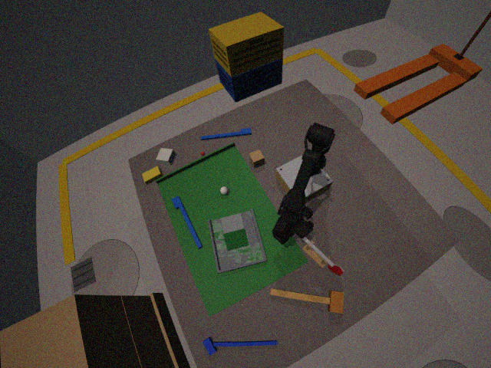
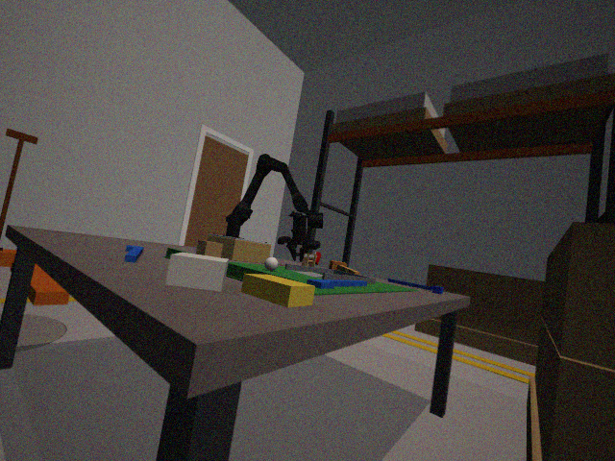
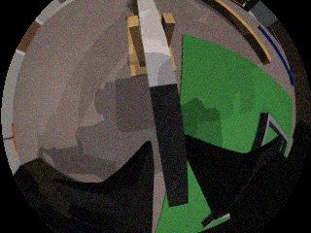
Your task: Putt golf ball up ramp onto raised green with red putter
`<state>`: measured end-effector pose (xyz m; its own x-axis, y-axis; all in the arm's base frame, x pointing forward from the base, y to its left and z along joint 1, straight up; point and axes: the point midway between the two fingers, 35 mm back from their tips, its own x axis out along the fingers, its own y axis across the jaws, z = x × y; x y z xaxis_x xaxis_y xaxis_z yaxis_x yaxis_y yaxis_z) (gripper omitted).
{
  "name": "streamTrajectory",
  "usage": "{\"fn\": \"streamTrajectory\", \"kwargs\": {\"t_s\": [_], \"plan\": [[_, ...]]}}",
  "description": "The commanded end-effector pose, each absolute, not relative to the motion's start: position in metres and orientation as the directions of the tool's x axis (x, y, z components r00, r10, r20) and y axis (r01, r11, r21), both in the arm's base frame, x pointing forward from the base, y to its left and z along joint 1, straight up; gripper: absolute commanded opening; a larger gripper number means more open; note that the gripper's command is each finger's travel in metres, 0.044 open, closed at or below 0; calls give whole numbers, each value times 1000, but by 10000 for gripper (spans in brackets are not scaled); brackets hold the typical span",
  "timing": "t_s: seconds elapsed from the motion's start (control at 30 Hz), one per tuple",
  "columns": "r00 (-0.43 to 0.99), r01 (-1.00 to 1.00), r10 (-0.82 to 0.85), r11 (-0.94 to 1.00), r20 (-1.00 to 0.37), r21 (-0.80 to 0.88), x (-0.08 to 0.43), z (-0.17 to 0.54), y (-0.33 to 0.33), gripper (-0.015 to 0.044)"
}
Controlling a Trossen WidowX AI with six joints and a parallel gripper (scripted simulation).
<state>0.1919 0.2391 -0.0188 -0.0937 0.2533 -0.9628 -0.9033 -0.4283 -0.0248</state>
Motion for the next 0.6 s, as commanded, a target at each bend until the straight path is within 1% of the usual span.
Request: {"fn": "streamTrajectory", "kwargs": {"t_s": [0.0,0.1,0.3,0.57], "plan": [[-93,-903,254,-428,-963,-26,192,-18,239,20],[-93,-903,254,-428,-963,-26,192,-18,239,0],[-93,-903,254,-428,-963,-26,193,-11,240,0],[-93,-903,254,-428,-963,-26,194,45,242,0]]}}
